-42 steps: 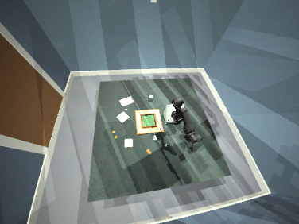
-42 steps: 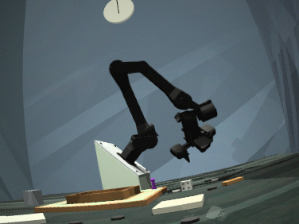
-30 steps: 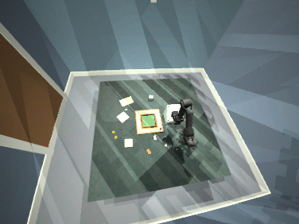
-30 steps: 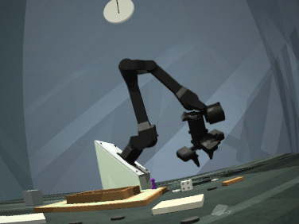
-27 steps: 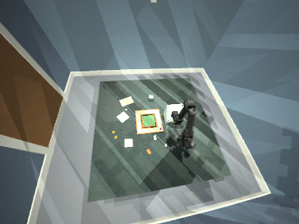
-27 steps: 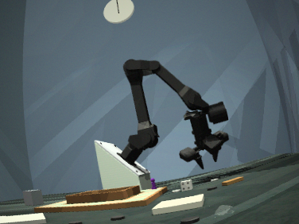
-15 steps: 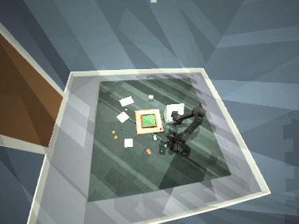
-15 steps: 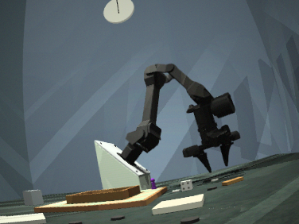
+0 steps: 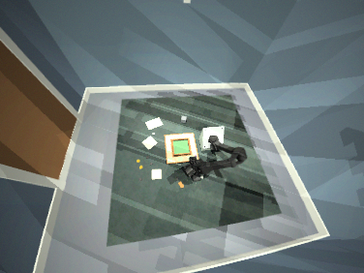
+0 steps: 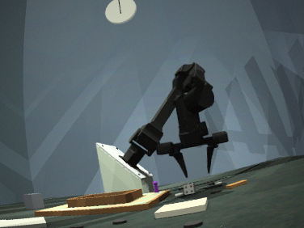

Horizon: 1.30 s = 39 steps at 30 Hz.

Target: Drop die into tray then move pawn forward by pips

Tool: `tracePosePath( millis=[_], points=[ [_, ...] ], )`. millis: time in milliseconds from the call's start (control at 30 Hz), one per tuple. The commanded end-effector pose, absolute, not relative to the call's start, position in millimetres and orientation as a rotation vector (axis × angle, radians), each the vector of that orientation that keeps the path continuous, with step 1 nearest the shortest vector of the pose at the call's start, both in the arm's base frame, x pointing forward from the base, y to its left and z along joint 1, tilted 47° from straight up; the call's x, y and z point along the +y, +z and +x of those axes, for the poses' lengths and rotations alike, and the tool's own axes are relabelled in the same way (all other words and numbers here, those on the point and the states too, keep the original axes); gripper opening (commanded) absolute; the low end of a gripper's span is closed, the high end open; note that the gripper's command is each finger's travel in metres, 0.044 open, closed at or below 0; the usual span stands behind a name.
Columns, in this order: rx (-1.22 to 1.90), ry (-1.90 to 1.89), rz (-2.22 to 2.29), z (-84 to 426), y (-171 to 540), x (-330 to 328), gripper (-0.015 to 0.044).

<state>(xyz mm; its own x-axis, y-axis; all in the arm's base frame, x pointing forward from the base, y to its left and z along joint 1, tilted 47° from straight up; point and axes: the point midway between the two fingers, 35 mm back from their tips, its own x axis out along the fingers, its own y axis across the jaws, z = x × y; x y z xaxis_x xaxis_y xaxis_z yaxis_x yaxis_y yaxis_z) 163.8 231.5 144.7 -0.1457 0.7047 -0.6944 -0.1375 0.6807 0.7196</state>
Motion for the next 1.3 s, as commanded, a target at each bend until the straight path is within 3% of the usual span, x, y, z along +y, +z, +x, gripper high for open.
tracePosePath(
  millis=[0,1167,1267],
  points=[
    [1.588,0.716,0.576,197,137,212,0.0275],
    [1.590,0.714,0.583,191,104,244,0.0275],
    [1.590,0.714,0.583,191,104,244,0.0196]
  ],
)
